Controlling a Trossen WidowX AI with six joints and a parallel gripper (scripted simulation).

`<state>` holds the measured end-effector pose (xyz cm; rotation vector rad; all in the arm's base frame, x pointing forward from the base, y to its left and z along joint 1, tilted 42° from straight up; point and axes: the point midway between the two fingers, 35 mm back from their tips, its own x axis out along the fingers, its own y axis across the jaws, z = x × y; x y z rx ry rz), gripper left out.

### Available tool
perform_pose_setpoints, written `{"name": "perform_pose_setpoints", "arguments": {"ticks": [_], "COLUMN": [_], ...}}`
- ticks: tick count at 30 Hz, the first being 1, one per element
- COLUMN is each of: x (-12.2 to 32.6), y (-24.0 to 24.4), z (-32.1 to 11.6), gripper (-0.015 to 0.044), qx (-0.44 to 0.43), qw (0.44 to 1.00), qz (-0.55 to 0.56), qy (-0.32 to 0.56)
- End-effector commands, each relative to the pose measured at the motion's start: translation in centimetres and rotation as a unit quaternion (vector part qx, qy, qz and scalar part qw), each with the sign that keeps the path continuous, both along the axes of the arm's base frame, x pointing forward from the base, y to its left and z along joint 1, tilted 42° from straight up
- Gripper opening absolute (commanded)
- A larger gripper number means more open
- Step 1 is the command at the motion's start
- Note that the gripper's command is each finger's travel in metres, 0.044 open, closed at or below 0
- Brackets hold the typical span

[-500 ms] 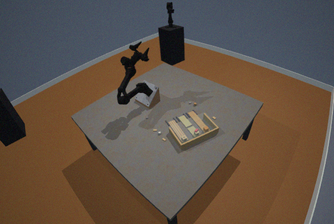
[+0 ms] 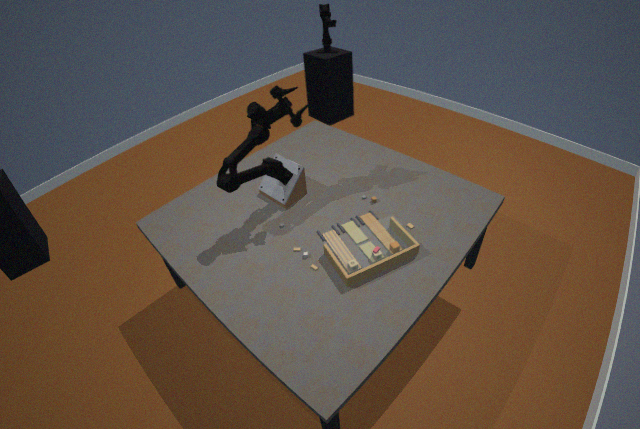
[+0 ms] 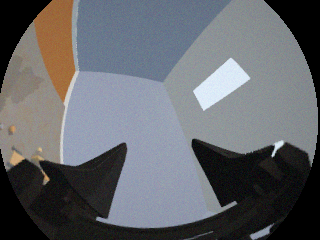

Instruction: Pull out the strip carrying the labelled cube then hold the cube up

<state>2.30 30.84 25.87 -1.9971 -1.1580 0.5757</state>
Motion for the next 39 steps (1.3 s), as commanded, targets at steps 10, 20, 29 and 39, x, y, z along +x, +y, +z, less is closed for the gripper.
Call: {"name": "perform_pose_setpoints", "arguments": {"ticks": [10, 20, 29, 39], "x": [13.8, 20.3, 24.7, 26.4], "y": [-3.0, -8.1, -14.5, -18.7], "z": [-7.0, -10.7, -13.9, -15.7], "gripper": [0.04, 0.04, 0.04, 0.04], "qx": [0.151, 0.295, 0.445, 0.535], "qw": [0.906, 0.774, 0.615, 0.51], "qz": [-0.282, -0.426, -0.524, -0.563], "qy": [0.277, 0.364, 0.385, 0.37]}}
